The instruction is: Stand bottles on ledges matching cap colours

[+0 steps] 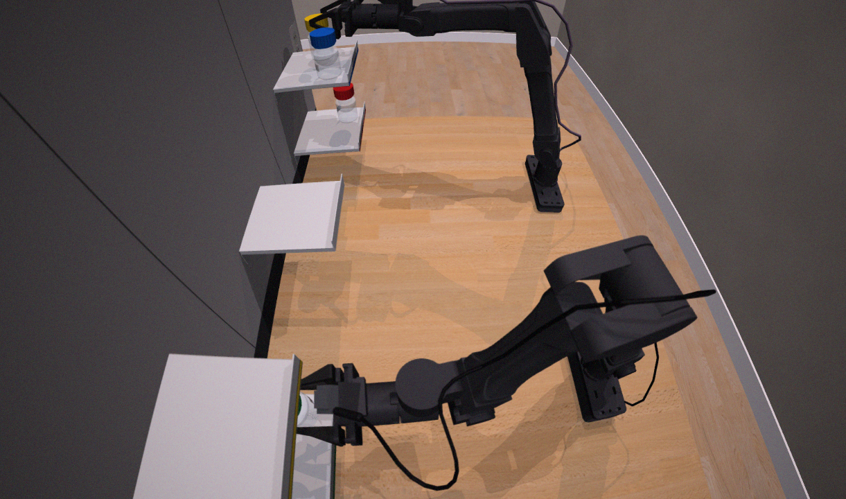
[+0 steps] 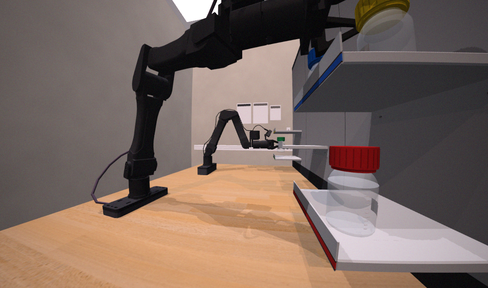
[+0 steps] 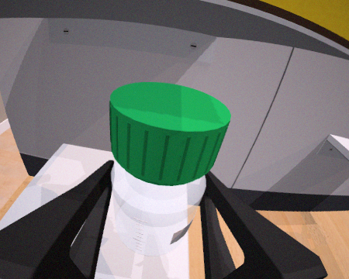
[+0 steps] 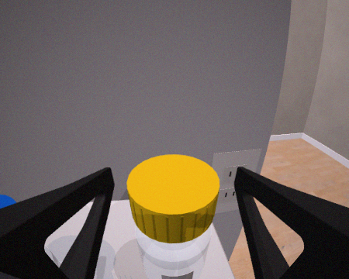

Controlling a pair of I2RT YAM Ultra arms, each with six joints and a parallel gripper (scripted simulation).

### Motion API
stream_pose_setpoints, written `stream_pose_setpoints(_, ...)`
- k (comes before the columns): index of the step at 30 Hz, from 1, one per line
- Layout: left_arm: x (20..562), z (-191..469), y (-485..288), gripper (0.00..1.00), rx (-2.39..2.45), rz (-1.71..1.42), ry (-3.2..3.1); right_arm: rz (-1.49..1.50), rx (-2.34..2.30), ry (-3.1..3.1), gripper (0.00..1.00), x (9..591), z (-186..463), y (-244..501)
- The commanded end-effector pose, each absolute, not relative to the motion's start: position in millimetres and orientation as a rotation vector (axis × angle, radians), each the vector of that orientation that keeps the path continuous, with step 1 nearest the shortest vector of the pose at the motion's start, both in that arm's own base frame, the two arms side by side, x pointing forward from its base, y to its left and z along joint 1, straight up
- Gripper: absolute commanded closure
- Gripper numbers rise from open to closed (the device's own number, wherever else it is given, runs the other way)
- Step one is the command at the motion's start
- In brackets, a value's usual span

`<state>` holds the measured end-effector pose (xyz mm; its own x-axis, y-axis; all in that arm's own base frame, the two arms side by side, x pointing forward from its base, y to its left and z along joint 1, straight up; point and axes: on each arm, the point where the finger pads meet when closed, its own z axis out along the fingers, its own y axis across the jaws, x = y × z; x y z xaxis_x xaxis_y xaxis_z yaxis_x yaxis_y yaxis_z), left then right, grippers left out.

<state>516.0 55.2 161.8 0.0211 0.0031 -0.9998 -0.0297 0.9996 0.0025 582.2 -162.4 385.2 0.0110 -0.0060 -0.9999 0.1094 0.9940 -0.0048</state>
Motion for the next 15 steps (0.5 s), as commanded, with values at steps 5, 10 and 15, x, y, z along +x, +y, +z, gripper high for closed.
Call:
stream_pose_setpoints(5,517.9,176.3,52.4,0.48,-0.02,0.026,1.482,-0.088,0.082,1.555,0.19,588.9,393.1,-158.8)
stream_pose_setpoints(10,514.6,157.1,51.9,0.48,-0.022,0.025,1.493,-0.087,0.079,1.551,0.19,588.1,395.4,-158.0)
stream_pose_setpoints(15,514.2,148.0,51.9,0.48,-0.021,0.025,1.49,-0.087,0.079,1.551,0.28,588.1,395.4,-158.0)
